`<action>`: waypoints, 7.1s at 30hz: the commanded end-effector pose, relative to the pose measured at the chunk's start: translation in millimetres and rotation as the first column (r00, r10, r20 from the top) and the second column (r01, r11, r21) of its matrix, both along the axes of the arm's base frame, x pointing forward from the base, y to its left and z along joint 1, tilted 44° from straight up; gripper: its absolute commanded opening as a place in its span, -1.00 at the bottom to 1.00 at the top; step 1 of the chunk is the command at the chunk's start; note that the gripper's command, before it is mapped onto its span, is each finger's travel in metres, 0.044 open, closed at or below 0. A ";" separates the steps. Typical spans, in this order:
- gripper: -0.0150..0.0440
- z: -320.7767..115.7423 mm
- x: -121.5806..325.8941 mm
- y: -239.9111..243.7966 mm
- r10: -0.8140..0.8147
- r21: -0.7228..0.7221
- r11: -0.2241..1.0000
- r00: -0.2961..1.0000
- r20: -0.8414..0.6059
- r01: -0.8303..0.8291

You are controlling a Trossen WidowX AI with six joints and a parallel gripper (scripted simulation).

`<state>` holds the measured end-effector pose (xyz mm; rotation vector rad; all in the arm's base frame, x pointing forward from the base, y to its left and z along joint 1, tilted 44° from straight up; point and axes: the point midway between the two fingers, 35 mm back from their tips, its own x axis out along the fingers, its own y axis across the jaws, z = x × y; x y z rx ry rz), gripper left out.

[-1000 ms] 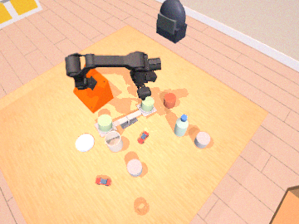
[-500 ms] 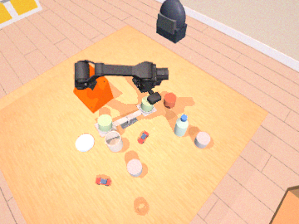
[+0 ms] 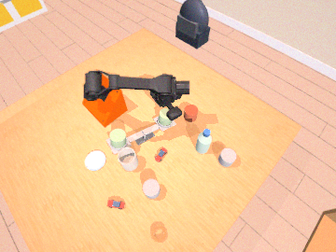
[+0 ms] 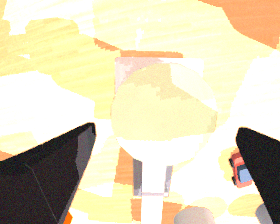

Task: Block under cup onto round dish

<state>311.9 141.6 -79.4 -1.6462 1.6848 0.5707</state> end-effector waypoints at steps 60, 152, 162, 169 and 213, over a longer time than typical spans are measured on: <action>-0.49 -27.3 3.3 -24.8 0.006 -0.007 1.000 1.000 -0.004 -0.006; -0.49 53.2 -5.8 46.7 0.007 -0.014 1.000 1.000 -0.013 -0.007; -0.49 53.2 -5.8 46.7 0.007 -0.014 1.000 1.000 -0.013 -0.007; -0.49 53.2 -5.8 46.7 0.007 -0.014 1.000 1.000 -0.013 -0.007; -0.49 1.4 -34.8 55.5 0.007 -0.006 1.000 1.000 -0.011 -0.007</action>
